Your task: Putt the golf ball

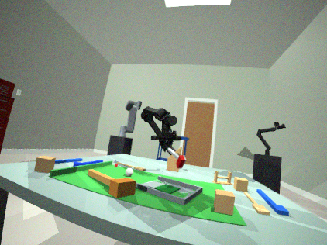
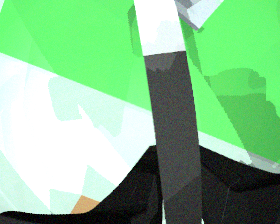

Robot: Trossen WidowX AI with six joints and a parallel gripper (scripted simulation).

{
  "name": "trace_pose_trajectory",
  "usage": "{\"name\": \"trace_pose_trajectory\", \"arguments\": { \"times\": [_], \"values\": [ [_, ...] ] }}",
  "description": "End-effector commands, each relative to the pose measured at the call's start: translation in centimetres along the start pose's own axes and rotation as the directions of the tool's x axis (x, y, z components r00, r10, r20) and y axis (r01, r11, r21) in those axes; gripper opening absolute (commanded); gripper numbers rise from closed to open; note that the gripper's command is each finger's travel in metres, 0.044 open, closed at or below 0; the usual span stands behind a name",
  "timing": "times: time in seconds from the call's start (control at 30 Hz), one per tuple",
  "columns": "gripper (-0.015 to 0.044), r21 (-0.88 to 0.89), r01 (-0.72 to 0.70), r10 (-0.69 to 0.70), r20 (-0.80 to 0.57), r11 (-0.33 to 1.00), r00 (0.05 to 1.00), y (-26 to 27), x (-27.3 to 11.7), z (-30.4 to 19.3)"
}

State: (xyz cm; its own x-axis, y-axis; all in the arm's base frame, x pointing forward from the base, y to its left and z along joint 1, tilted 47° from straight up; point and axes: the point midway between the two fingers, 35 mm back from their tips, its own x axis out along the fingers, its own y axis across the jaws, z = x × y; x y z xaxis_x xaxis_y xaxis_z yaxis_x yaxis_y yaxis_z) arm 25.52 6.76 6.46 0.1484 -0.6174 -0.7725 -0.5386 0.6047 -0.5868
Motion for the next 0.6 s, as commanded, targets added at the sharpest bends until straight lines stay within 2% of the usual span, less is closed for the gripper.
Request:
{"name": "trace_pose_trajectory", "arguments": {
  "times": [0.0, 0.27, 0.57],
  "values": [
    [0.0000, 0.143, 0.023, -0.023, -0.001, 0.990, 1.000, -1.9, -0.4, -1.7],
    [0.0000, 0.395, 0.063, -0.059, -0.022, 0.916, 0.998, -4.9, -0.8, -5.1],
    [0.0000, 0.644, 0.110, -0.099, -0.053, 0.757, 0.994, -7.5, -1.1, -9.3]
  ]
}}
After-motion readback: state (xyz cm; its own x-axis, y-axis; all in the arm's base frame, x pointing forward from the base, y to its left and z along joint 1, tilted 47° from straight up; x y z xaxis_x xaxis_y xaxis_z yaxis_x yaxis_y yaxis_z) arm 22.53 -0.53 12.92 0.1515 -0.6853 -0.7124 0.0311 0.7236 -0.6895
